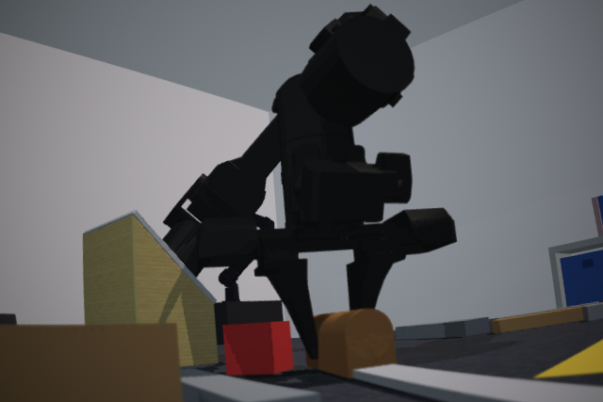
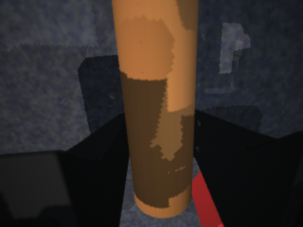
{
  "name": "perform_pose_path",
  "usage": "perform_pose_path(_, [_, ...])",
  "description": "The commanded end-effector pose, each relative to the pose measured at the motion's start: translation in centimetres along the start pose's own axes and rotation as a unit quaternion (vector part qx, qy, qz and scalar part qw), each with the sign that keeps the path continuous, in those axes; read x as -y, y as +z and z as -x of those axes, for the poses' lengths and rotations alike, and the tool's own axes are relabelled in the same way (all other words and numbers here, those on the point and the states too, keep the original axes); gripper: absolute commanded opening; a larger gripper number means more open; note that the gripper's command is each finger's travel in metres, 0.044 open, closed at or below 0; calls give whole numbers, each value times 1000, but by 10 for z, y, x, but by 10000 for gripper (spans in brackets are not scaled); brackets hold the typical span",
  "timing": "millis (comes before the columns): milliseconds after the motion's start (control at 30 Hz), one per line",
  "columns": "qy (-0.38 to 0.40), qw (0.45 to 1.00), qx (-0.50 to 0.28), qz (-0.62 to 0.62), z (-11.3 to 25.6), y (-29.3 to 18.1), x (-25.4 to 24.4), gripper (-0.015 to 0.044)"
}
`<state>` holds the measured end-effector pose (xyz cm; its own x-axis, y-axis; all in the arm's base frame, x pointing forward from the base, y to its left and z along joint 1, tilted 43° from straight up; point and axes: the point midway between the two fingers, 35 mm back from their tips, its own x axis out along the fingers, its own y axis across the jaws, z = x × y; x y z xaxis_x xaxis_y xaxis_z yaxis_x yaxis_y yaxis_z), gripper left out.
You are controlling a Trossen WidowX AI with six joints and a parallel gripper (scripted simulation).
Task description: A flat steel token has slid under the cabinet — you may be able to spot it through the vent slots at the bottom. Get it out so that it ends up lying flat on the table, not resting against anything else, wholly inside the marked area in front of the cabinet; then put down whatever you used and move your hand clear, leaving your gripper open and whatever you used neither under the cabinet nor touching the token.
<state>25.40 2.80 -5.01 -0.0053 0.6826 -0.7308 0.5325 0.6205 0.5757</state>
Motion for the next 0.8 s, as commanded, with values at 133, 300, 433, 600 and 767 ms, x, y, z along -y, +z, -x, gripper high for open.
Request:
perform_pose_path(133, [-1,1000,3,-2,1,5,10,0])
perform_pose_path(300, [-1,1000,3,-2,1,6,17,0])
perform_pose_path(433, [-1,1000,3,-2,1,7,22,0])
perform_pose_path(600, [-2,1000,3,-2,1,8,29,0])
perform_pose_path(767, [-2,1000,3,-2,2,9,35,0])
